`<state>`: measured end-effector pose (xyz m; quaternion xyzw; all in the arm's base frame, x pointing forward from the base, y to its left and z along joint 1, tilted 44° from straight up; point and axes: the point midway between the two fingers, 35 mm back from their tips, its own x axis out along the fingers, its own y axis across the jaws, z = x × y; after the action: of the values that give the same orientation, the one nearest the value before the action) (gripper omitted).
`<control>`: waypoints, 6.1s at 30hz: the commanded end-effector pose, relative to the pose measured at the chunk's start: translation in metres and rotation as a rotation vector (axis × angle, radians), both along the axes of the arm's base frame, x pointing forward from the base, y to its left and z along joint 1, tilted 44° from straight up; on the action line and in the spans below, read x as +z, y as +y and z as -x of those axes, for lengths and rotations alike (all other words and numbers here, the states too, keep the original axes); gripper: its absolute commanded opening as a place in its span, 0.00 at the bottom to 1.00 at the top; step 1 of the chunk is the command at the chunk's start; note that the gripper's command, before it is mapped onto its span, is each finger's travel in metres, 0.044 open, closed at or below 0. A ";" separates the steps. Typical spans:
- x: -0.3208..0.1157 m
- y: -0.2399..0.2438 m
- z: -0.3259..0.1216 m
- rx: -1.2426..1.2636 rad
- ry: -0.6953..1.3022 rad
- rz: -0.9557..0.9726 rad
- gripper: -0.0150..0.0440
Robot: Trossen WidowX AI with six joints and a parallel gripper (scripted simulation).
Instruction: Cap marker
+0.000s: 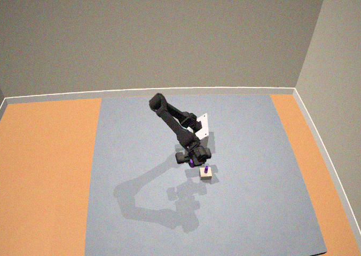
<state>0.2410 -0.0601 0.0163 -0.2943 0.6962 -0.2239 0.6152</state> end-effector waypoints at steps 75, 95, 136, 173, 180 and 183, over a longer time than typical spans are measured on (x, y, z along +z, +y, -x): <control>-0.066 0.045 -0.022 -0.006 0.000 0.000 0.30; -0.033 0.079 -0.028 -0.005 0.000 -0.004 1.00; -0.030 0.084 -0.025 -0.107 -0.099 0.012 0.25; 0.018 0.131 -0.032 -0.108 -0.107 0.001 0.25; 0.018 0.131 -0.032 -0.108 -0.107 0.001 0.57; 0.018 0.131 -0.032 -0.108 -0.107 0.001 0.70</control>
<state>0.2726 0.0697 0.0334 -0.2471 0.6768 -0.2731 0.6374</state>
